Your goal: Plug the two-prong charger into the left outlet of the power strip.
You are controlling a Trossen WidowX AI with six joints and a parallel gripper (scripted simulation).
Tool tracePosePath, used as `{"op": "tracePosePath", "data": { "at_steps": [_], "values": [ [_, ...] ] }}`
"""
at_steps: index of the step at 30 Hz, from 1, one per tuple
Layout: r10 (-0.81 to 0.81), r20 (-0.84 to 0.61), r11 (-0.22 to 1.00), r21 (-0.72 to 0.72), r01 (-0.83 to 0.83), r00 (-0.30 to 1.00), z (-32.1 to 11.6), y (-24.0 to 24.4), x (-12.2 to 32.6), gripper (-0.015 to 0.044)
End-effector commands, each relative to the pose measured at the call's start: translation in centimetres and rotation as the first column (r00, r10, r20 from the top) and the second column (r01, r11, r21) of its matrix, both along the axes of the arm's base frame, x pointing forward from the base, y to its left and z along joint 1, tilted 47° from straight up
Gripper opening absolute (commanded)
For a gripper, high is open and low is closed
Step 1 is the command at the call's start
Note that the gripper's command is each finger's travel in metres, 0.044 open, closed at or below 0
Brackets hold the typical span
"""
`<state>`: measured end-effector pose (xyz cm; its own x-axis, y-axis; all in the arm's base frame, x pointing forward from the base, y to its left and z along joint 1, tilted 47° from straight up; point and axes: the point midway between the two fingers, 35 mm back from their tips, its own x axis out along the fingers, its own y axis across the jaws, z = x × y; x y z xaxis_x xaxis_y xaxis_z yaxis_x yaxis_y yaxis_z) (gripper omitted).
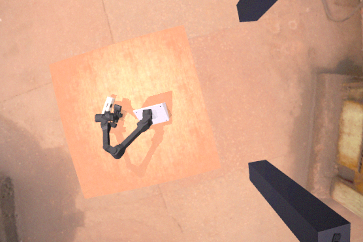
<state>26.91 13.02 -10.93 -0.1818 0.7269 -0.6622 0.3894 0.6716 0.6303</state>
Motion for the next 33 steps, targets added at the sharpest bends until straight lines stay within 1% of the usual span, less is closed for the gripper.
{"op": "tracePosePath", "data": {
  "at_steps": [1, 33],
  "values": [
    [-0.011, 0.000, 1.000, 0.002, 0.011, 1.000, 0.1, 0.0, 0.5, 0.0000],
    [-0.038, -0.033, 0.999, 0.002, 0.038, 0.999, -0.8, 0.1, 3.5, 0.0000]
  ]
}}
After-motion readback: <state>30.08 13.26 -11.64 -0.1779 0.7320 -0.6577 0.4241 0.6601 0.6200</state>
